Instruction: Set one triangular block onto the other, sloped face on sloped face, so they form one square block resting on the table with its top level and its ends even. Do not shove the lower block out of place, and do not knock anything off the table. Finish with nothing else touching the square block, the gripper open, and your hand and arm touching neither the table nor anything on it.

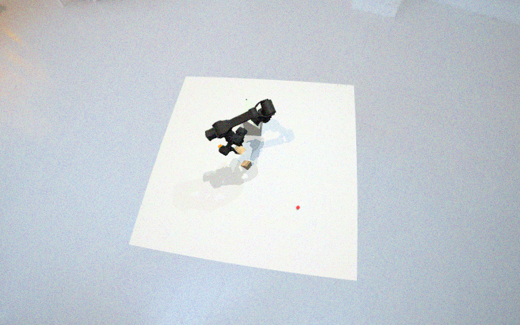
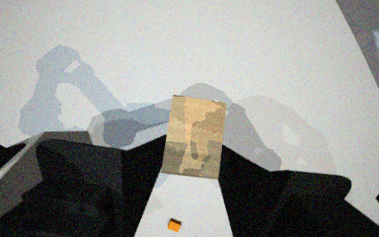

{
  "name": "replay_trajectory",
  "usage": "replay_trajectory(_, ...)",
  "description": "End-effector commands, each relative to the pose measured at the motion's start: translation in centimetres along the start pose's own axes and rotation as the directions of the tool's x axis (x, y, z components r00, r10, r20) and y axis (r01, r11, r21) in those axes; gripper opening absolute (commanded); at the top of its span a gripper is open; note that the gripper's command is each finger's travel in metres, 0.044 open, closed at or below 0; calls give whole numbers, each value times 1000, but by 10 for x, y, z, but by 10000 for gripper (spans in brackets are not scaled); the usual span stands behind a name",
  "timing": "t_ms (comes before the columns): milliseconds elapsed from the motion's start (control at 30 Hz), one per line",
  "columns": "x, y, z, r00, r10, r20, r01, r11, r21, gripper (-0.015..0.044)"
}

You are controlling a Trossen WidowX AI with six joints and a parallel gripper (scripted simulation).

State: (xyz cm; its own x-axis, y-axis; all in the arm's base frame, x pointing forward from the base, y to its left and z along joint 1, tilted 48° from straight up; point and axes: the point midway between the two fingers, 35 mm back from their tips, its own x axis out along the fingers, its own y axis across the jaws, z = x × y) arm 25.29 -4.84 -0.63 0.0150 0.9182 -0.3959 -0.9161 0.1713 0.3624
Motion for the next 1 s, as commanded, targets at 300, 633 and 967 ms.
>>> replay_trajectory(300,-9,-12,-27,1000,7,11,-6,1000,-13,0)
replay_trajectory(633,40,-12,-26,1000,6,11,-5,1000,-13,0)
replay_trajectory(967,70,-6,-25,1000,9,17,-9,1000,-14,0)
